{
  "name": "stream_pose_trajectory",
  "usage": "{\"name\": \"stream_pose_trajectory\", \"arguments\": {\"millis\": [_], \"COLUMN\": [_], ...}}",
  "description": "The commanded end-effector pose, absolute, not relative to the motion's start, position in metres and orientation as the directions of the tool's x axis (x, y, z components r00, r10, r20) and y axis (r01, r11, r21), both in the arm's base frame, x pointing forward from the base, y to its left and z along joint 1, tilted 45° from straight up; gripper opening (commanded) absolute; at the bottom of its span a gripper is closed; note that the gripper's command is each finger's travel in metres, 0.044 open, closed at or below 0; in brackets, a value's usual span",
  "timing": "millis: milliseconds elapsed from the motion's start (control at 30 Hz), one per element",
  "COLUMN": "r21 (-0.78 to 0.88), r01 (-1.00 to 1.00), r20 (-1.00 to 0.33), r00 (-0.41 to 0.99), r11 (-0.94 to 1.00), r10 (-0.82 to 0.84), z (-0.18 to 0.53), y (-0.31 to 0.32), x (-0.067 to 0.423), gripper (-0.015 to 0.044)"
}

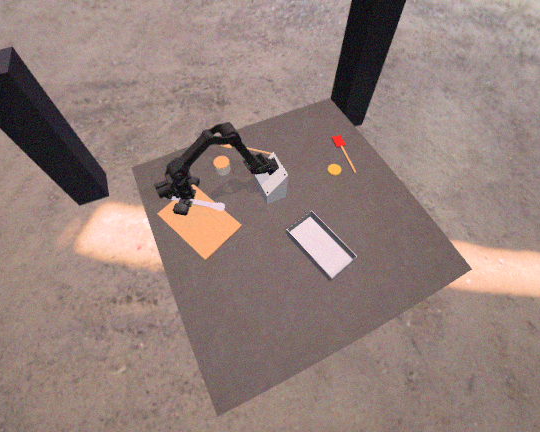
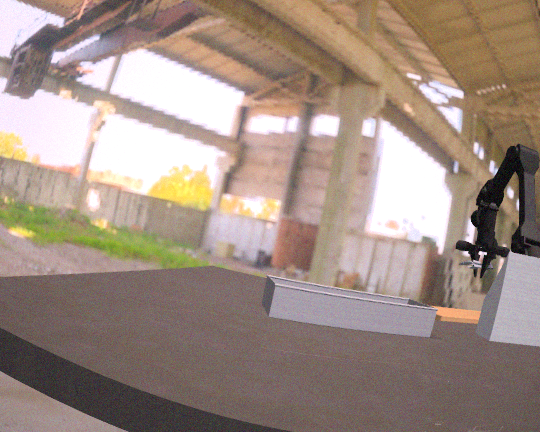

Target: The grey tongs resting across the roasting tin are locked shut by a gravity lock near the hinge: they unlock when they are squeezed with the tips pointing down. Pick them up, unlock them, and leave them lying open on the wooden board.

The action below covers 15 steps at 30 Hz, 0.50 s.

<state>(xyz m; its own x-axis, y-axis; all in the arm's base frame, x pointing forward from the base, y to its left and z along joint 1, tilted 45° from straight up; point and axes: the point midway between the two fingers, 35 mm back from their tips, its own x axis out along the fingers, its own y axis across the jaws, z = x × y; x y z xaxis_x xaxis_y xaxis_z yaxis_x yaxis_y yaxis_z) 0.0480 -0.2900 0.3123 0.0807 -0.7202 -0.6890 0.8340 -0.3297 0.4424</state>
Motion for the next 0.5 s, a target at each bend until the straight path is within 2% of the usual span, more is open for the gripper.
{"name": "stream_pose_trajectory", "arguments": {"millis": [0, 467], "r21": [0.451, 0.451], "r01": [0.829, 0.829], "r20": [-0.690, -0.690], "r00": [0.089, 0.089], "r11": [-0.330, -0.330], "r10": [-0.719, -0.719], "z": [0.314, 0.301], "y": [-0.290, -0.305], "x": [0.048, 0.051], "gripper": [-0.0150, -0.0150]}}
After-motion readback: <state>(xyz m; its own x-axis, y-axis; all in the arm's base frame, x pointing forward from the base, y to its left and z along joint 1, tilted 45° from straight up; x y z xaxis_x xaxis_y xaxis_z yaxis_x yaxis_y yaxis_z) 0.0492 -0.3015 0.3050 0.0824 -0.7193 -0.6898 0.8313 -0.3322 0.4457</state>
